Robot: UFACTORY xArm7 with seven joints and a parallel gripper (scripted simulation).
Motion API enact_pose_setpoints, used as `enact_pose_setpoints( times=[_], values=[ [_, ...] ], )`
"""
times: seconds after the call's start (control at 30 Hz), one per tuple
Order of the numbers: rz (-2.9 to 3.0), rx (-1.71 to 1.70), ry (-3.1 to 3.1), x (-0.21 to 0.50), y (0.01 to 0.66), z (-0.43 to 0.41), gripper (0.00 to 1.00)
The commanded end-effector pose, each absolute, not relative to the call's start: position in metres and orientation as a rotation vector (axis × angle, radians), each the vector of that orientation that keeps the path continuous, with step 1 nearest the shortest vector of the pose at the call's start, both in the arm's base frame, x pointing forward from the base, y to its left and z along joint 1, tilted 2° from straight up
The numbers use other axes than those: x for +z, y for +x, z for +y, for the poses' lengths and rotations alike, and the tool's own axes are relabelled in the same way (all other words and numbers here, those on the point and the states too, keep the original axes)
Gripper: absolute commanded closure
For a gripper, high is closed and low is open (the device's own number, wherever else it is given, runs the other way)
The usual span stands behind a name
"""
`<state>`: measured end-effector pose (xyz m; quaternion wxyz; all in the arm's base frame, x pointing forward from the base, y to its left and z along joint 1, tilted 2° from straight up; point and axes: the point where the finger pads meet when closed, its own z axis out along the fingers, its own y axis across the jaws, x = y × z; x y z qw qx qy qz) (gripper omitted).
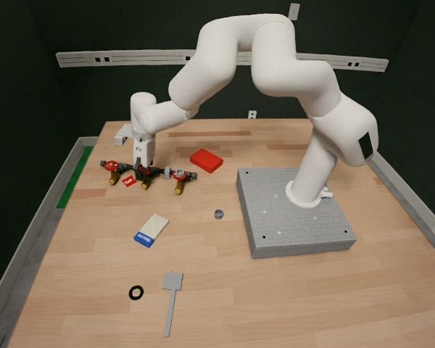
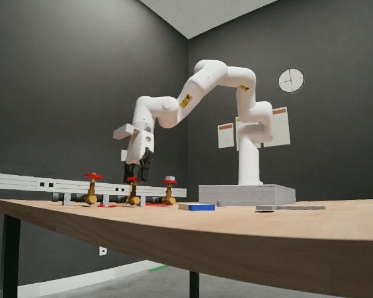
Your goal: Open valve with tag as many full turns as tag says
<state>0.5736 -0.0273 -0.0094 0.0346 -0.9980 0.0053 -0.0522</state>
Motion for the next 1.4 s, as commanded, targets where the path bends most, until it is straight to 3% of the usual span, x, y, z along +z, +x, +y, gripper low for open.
enact_pose_setpoints(
  times=[0.0, 0.77, 1.1, 1.13, 1.37],
  values=[
    [0.444, -0.142, -3.042, -0.0074, 0.5752, -0.0278, 0.0],
    [1.853, -0.045, -2.482, -0.0074, 0.5752, -0.0278, 0.0],
    [1.853, -0.045, -2.482, -0.0074, 0.5752, -0.0278, 0.0],
    [1.853, -0.045, -2.482, -0.0074, 0.5752, -0.0278, 1.0],
    [1.853, -0.045, -2.482, -0.0074, 0.5752, -0.0278, 1.0]
  ],
)
